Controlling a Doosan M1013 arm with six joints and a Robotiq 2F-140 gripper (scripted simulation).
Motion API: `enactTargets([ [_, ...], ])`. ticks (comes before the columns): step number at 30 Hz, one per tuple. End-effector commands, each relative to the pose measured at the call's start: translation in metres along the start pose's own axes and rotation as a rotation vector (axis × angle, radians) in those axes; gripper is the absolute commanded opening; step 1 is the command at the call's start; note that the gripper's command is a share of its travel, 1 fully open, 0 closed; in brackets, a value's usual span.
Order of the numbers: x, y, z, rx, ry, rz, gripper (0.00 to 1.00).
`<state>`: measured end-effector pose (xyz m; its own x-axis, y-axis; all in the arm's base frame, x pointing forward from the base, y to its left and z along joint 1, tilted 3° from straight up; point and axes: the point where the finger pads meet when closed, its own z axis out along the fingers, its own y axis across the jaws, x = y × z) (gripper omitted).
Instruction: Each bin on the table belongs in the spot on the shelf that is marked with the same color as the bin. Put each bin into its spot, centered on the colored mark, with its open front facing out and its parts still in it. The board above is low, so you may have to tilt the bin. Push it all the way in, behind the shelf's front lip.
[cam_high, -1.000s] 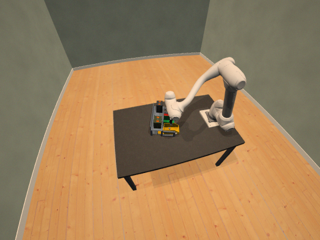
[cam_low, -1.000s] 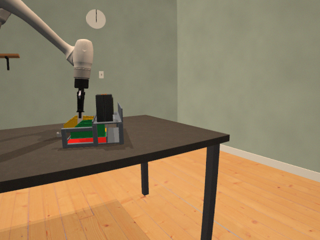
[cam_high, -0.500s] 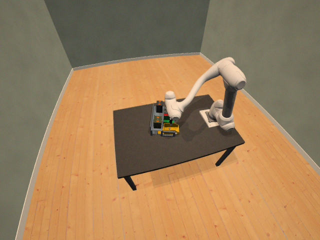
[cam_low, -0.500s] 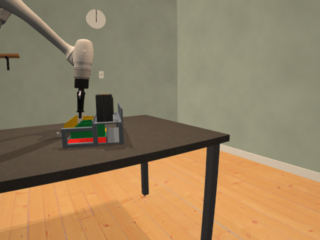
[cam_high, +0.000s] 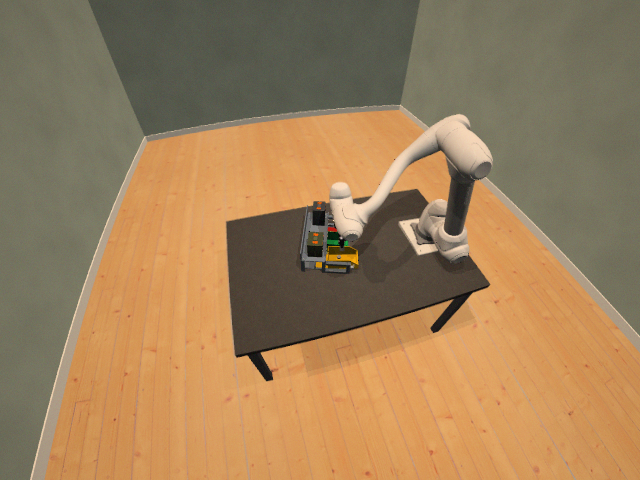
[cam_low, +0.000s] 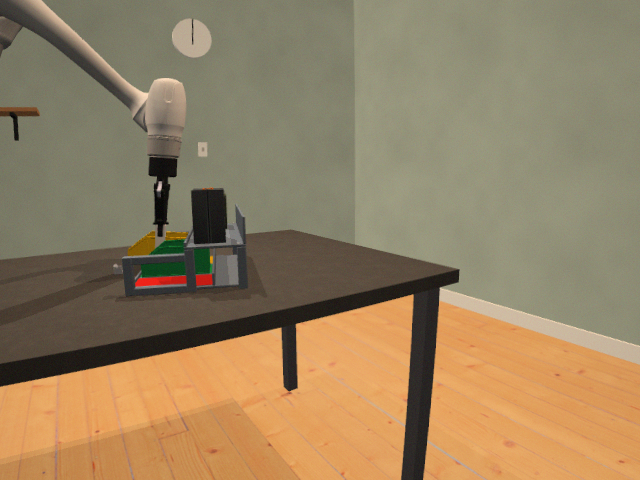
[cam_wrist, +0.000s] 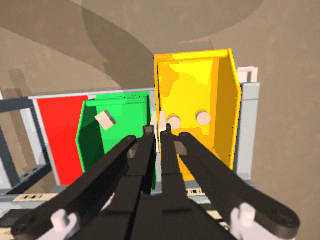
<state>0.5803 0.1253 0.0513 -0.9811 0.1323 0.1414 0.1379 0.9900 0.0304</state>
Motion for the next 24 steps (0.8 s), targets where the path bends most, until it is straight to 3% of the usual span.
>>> enactTargets([
  [1, 0.0002, 0.0000, 0.0002, 0.000, -0.004, 0.000, 0.10],
  [24, 0.0010, 0.0000, 0.0019, 0.000, -0.027, 0.000, 0.10],
])
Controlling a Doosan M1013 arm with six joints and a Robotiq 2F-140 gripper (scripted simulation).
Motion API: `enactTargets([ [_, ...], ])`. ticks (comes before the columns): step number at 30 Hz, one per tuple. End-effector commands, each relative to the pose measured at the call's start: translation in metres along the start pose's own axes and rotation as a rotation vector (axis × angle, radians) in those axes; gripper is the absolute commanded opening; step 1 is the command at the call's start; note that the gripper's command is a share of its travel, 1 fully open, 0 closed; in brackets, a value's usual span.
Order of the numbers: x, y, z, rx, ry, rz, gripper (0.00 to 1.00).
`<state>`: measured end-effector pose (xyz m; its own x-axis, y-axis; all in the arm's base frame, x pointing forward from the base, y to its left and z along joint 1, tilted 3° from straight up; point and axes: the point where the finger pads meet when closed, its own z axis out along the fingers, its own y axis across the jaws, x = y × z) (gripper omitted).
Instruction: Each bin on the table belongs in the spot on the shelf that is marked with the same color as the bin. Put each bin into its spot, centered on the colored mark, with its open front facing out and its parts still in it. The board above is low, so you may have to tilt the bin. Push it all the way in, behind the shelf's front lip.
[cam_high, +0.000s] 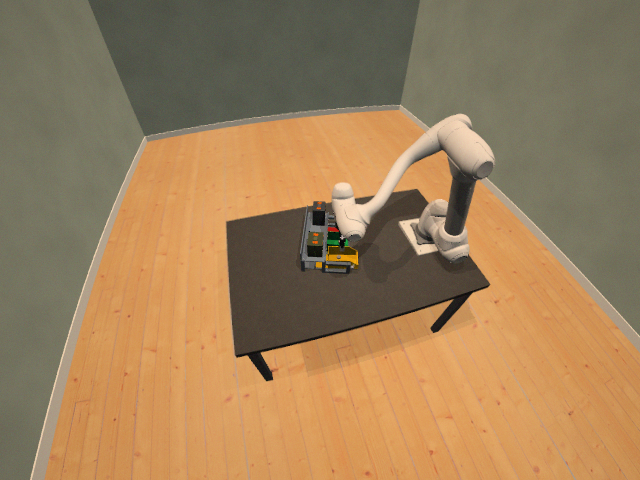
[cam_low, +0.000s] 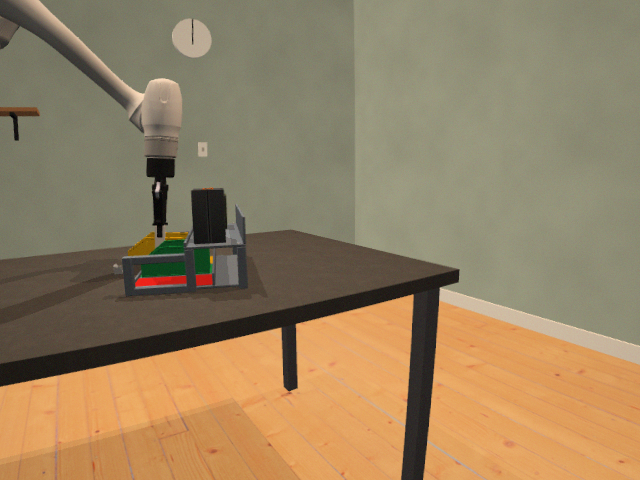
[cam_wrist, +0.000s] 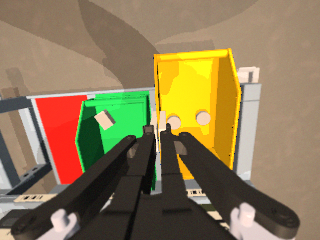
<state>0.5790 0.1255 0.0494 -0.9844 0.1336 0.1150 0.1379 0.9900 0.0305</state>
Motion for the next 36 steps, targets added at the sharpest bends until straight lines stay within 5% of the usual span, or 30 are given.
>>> enactTargets([
  [1, 0.0000, 0.0000, -0.0001, 0.000, 0.000, 0.000, 0.10],
  [36, 0.0000, 0.0000, -0.0001, 0.000, 0.000, 0.000, 0.15],
])
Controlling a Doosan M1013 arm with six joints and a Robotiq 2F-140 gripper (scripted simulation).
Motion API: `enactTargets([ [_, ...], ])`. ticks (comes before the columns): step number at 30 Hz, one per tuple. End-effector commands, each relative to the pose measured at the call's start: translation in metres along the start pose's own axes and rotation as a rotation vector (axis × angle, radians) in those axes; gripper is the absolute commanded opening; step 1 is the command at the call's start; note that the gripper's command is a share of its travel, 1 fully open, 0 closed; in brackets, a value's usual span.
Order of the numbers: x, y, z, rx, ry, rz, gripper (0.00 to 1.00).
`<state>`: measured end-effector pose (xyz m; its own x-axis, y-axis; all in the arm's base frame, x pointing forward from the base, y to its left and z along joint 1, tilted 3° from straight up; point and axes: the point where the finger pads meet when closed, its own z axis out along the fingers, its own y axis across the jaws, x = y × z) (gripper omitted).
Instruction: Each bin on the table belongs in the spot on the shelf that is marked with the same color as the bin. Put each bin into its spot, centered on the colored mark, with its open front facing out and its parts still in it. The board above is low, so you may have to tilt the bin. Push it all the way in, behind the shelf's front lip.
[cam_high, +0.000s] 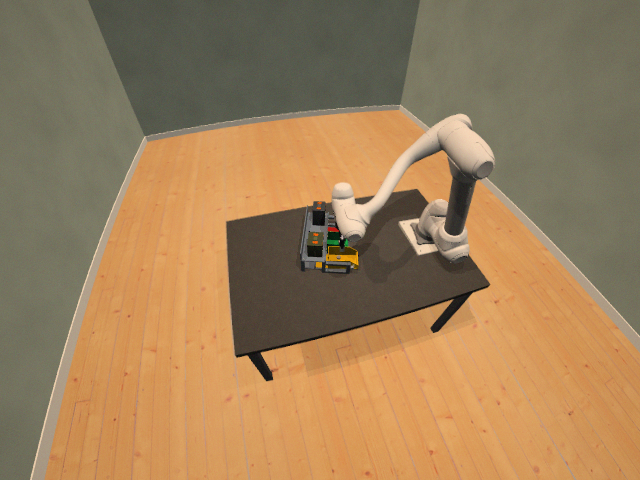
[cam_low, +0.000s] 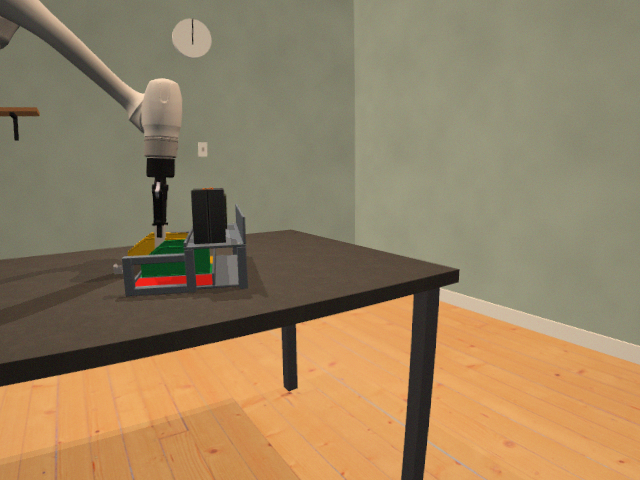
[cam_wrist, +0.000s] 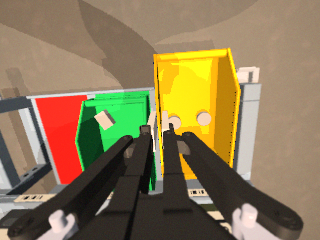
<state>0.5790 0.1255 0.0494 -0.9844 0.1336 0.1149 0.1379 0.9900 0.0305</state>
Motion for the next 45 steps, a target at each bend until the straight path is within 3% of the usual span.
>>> enactTargets([
  [1, 0.0000, 0.0000, -0.0001, 0.000, 0.000, 0.000, 0.15],
  [45, 0.0006, 0.0000, -0.0089, 0.000, 0.000, 0.000, 0.15],
])
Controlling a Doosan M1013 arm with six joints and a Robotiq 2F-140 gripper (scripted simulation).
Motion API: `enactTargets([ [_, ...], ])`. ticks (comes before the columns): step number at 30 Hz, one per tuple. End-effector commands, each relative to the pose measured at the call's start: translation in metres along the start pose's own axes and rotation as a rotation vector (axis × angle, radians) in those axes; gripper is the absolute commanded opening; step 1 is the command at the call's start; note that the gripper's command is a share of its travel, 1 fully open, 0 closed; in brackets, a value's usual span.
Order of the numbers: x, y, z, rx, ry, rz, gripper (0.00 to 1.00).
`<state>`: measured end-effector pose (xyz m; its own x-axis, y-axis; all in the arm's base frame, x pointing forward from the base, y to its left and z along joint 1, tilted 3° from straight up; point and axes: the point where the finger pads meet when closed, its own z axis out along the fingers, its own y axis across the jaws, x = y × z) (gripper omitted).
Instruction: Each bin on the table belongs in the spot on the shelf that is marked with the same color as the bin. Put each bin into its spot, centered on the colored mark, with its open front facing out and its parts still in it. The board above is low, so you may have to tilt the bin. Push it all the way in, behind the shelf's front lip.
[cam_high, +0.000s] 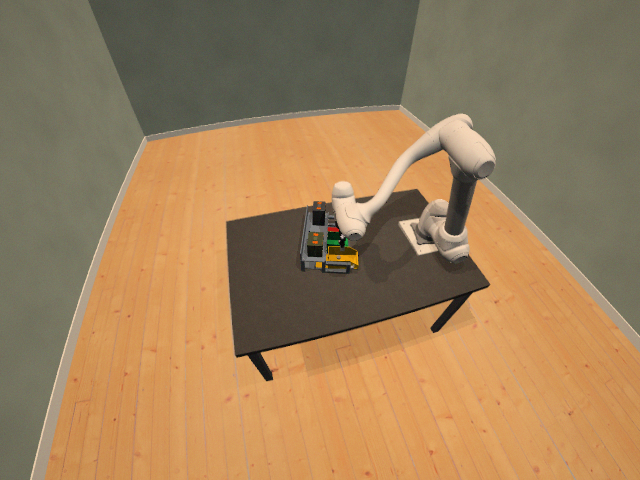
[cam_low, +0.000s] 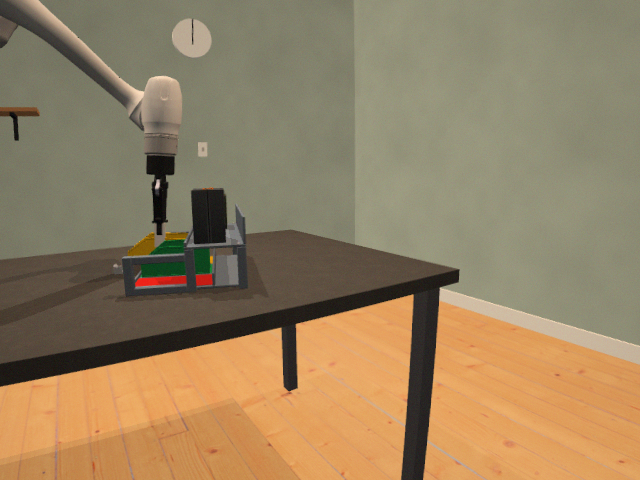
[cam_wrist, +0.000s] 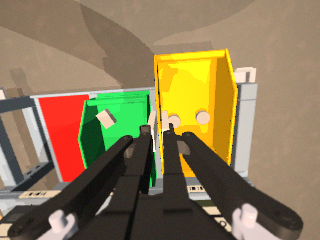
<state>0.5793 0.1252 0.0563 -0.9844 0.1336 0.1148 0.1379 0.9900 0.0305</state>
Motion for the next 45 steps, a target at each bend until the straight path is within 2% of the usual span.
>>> enactTargets([
  [1, 0.000, 0.000, -0.003, 0.000, 0.000, 0.000, 0.15],
  [21, 0.002, 0.000, -0.026, 0.000, 0.000, 0.000, 0.15],
  [45, 0.004, 0.000, -0.066, 0.000, 0.000, 0.000, 0.15],
])
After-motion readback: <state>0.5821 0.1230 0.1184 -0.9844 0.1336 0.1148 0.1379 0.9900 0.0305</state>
